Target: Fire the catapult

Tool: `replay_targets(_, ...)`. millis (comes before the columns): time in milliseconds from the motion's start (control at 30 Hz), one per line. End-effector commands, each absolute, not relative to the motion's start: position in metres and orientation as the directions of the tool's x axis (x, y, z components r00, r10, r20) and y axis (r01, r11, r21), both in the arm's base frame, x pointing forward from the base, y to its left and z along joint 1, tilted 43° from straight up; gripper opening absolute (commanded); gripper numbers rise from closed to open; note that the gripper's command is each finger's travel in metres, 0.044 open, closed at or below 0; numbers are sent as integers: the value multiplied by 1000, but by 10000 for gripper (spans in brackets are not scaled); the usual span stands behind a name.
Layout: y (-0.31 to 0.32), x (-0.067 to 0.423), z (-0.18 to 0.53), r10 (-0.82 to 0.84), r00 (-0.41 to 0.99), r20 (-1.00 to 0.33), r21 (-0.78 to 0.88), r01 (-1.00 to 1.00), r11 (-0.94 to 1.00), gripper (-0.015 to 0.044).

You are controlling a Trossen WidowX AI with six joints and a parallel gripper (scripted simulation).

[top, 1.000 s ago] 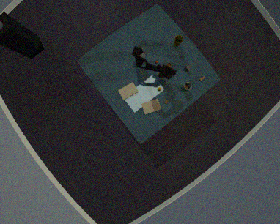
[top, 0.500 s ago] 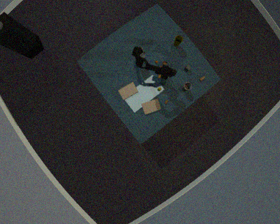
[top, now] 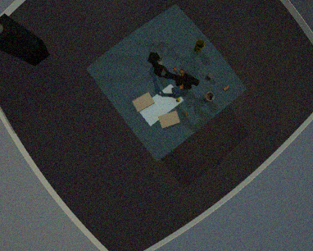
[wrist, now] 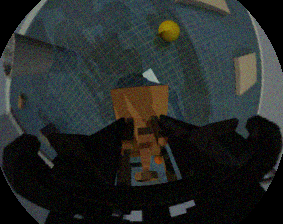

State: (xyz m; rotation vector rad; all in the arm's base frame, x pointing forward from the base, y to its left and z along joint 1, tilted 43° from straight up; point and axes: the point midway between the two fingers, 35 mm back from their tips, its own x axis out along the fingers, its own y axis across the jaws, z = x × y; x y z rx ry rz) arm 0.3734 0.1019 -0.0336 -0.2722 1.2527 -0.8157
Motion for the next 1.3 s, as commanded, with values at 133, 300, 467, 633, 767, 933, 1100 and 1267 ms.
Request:
replay_targets(133, 107, 376, -35, -669, 93, -738, -595, 378, 709, 0)
replay_targets(300, 101, 378, -42, -669, 93, -738, -595, 378, 709, 0)
replay_targets(467, 96, 379, -48, -669, 93, -737, -595, 378, 709, 0)
replay_targets(633, 91, 380, -54, -669, 94, -737, -596, 378, 709, 0)
replay_targets(767, 86, 380, -59, -669, 94, -737, -596, 378, 709, 0)
replay_targets(933, 81, 381, -65, -670, 94, -737, -596, 378, 709, 0)
replay_targets(1100, 77, 382, -65, -670, 85, -737, -594, 390, 703, 0)
replay_targets(1267, 77, 382, -65, -670, 85, -737, -594, 390, 703, 26)
